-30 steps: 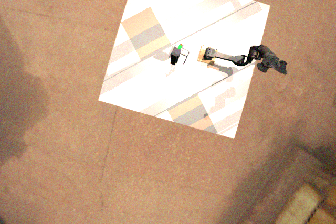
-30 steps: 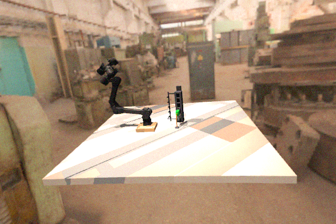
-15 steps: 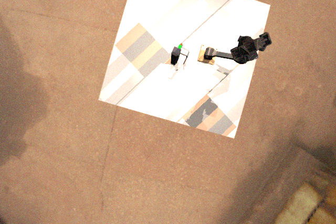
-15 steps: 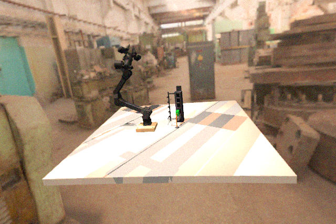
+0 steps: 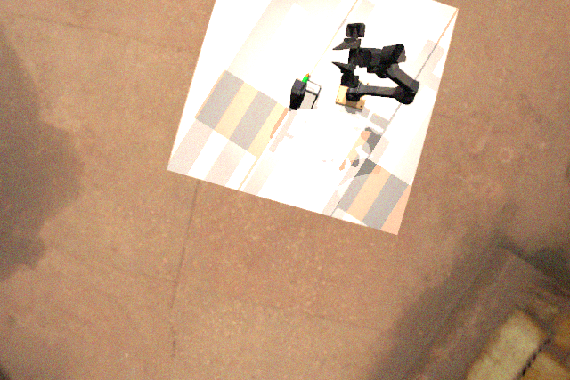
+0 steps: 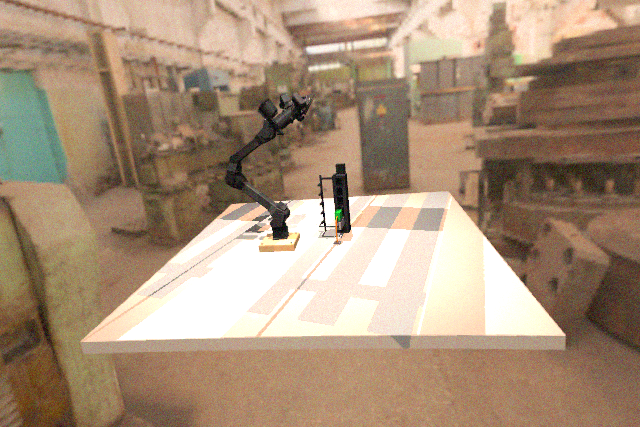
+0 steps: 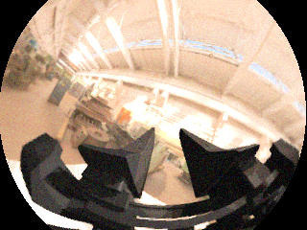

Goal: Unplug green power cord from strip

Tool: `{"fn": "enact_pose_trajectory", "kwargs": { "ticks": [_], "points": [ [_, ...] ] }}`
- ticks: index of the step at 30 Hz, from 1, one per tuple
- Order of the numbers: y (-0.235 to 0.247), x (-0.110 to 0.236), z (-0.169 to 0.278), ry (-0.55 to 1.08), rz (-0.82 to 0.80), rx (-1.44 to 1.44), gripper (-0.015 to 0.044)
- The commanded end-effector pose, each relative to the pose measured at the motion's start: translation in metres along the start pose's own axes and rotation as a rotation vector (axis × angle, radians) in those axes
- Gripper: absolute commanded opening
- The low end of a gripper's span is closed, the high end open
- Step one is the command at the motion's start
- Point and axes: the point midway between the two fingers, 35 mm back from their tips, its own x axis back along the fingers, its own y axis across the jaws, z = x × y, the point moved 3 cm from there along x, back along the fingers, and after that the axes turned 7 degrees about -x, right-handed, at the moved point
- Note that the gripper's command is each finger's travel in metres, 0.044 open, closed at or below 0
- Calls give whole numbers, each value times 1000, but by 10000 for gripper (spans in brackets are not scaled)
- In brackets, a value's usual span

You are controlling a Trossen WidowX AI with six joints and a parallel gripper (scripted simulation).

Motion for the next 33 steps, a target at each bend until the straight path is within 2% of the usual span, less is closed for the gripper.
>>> {"fn": "enact_pose_trajectory", "kwargs": {
  "ticks": [1,9,16,22,26,30,31,33],
  "points": [
    [-14,-15,56,191,65,-241,160],
    [-29,-18,176,591,307,-764,160],
    [-28,13,274,922,683,-1170,160],
    [-17,62,340,1167,1145,-1423,160],
    [-4,107,373,1308,1586,-1511,160],
    [8,150,388,1384,2054,-1468,160],
    [10,156,389,1389,2117,-1452,160],
    [10,158,389,1390,2138,-1446,160]
  ]
}}
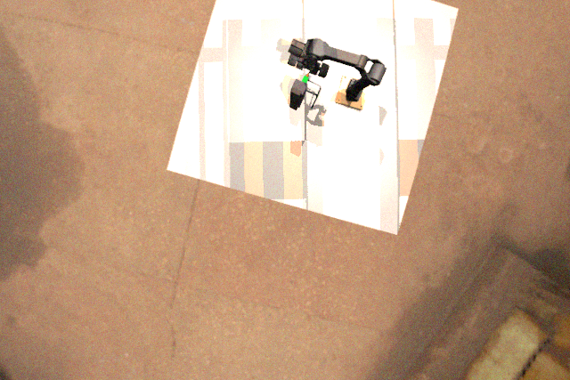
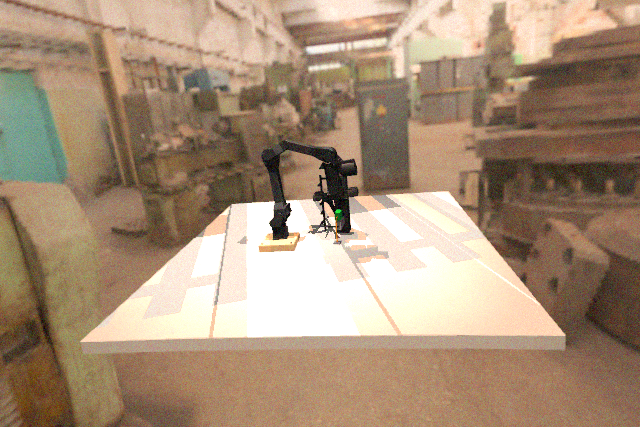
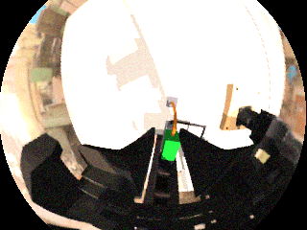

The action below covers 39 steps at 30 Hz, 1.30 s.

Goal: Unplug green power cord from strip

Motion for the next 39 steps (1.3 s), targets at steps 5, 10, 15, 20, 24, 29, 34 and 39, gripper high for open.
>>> {"fn": "enact_pose_trajectory", "kwargs": {
  "ticks": [5,10,15,20,24,29,34,39],
  "points": [
    [-10,-7,-5,-32,83,-91,160],
    [-8,-7,-1,-31,83,-91,160],
    [-9,-7,6,-31,83,-91,160],
    [-9,-7,14,-30,83,-91,160],
    [-9,-7,21,-30,83,-91,160],
    [-10,-7,29,-29,84,-91,160],
    [-11,-8,35,-29,84,-91,160],
    [-11,-12,35,-28,84,-91,160]
  ]
}}
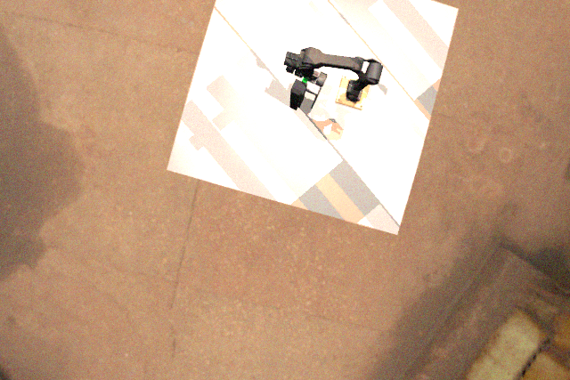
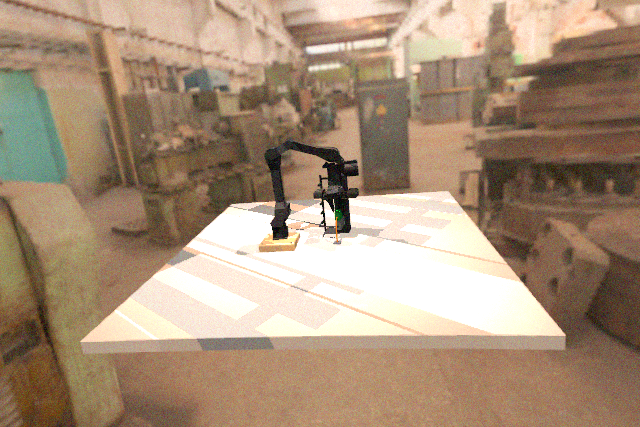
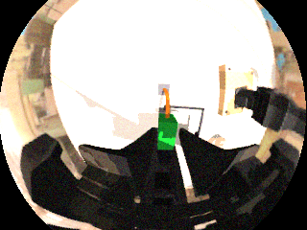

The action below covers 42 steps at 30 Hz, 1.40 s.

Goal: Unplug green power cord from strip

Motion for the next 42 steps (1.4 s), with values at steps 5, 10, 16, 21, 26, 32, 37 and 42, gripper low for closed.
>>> {"fn": "enact_pose_trajectory", "kwargs": {
  "ticks": [5,10,16,21,26,32,37,42],
  "points": [
    [0,-10,0,-6,0,-4,160],
    [0,-8,1,0,0,0,81],
    [0,-8,1,0,0,0,22],
    [0,-8,0,0,0,0,0],
    [2,-8,-6,-1,0,0,0],
    [4,-8,-16,-3,-1,0,0],
    [5,-8,-24,-4,-1,-1,0],
    [6,-8,-32,-6,-1,-1,0]
  ]
}}
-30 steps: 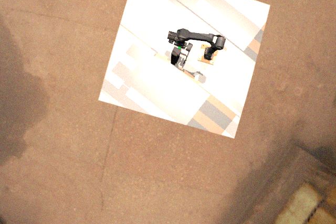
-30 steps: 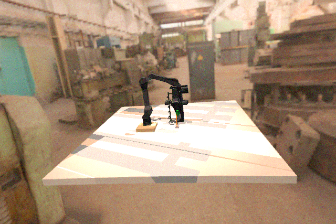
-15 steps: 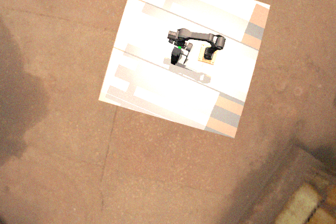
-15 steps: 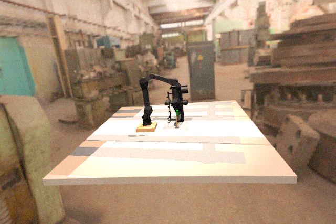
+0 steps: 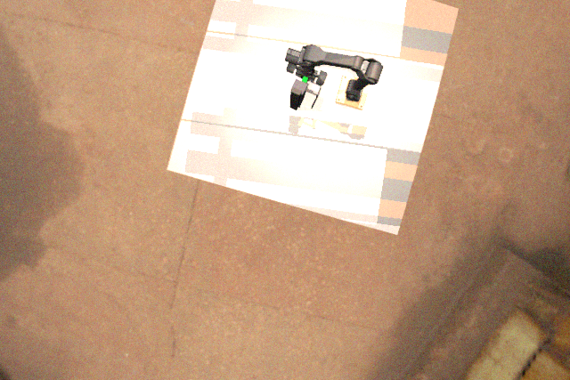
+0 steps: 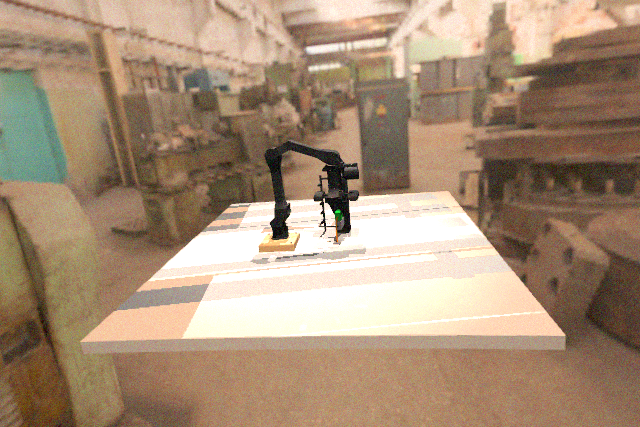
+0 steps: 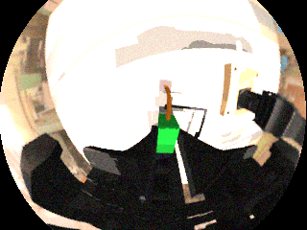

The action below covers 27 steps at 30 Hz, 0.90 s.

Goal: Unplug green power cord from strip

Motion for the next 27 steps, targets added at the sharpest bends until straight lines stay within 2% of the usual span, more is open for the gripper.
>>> {"fn": "enact_pose_trajectory", "kwargs": {
  "ticks": [1,9,14,25,27],
  "points": [
    [4,3,-29,-82,-16,-38,0],
    [4,4,-42,-84,-16,-39,0],
    [2,3,-31,-85,-15,-40,131],
    [4,6,-41,-86,-15,-40,420],
    [6,10,-56,-88,-15,-40,440]
  ]
}}
